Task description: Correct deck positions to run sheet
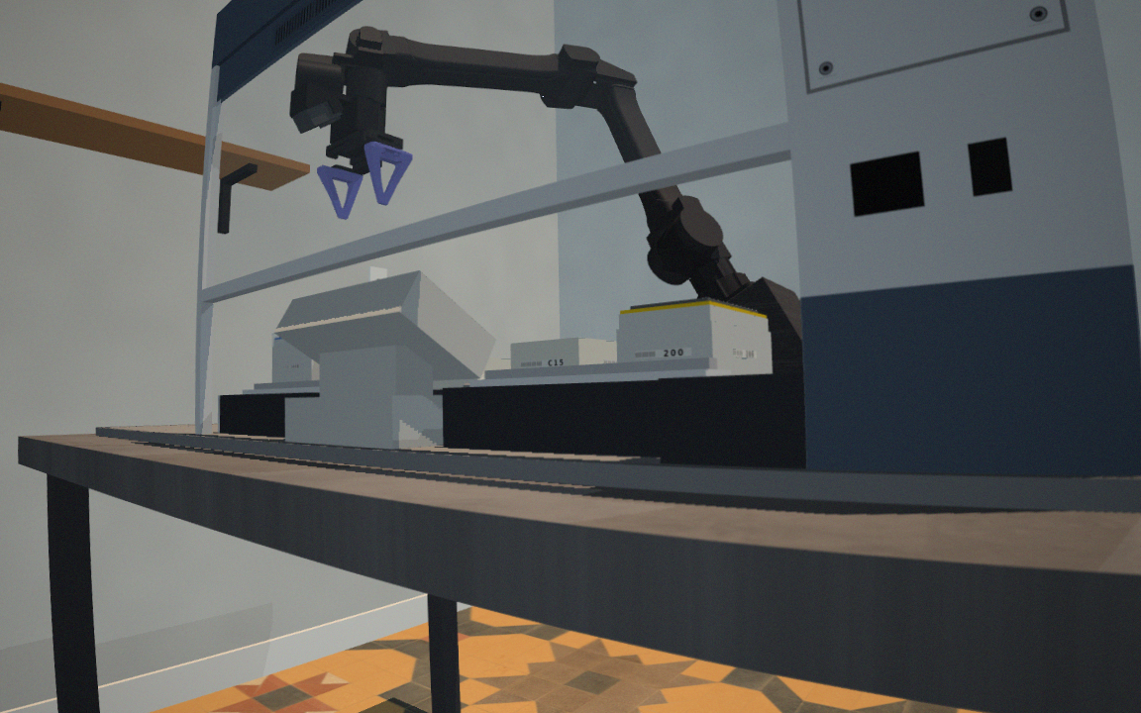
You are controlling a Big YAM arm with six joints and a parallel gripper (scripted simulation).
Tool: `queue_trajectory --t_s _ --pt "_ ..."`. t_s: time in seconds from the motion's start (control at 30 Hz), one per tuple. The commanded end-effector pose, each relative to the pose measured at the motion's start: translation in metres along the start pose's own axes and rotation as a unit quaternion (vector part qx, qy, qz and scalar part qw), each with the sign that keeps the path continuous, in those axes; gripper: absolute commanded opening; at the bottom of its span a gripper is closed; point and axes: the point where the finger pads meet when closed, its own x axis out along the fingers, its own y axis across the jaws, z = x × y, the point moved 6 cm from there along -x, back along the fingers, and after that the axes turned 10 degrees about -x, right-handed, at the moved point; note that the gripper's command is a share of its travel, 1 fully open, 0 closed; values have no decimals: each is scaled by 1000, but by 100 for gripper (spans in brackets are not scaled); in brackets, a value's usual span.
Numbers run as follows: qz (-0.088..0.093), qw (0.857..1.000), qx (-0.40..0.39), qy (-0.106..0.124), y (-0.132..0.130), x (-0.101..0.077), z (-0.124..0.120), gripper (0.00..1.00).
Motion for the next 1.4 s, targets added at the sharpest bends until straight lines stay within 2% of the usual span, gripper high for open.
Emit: queue_trajectory --t_s 0.0,0.1,0.2,0.27,0.33,0.37,0.4,0.47,0.7,0.77,0.83,0.9,0.93,0.97,1.0,1.3,1.37 --pt "-1 1000 -3 -2 -5 12 1 100" --pt "-1 1000 -3 -2 -5 23 1 100" --pt "-6 1000 1 -9 -7 25 -3 100" --pt "-2 1000 -3 -4 -5 37 0 100" --pt "-2 1000 -3 -4 -5 37 0 100" --pt "-17 999 -2 -29 -11 17 10 100" --pt "-5 1000 -5 -10 -3 38 2 100" --pt "-1 1000 -4 -2 -5 53 1 100" --pt "-1 1000 -3 -2 -5 76 1 100" --pt "-6 1000 0 -7 -7 76 -2 100" --pt "-4 1000 -3 -5 -6 86 1 100" --pt "-4 1000 -3 -5 -6 86 1 100" --pt "-18 1000 -1 -25 -12 69 8 100" --pt "-4 1000 -4 -6 -5 91 1 100" --pt "-1 1000 -4 -2 -5 100 0 100" --pt "-1 1000 -4 -1 -5 130 0 100" --pt "-7 1000 -2 -9 -7 128 1 100"
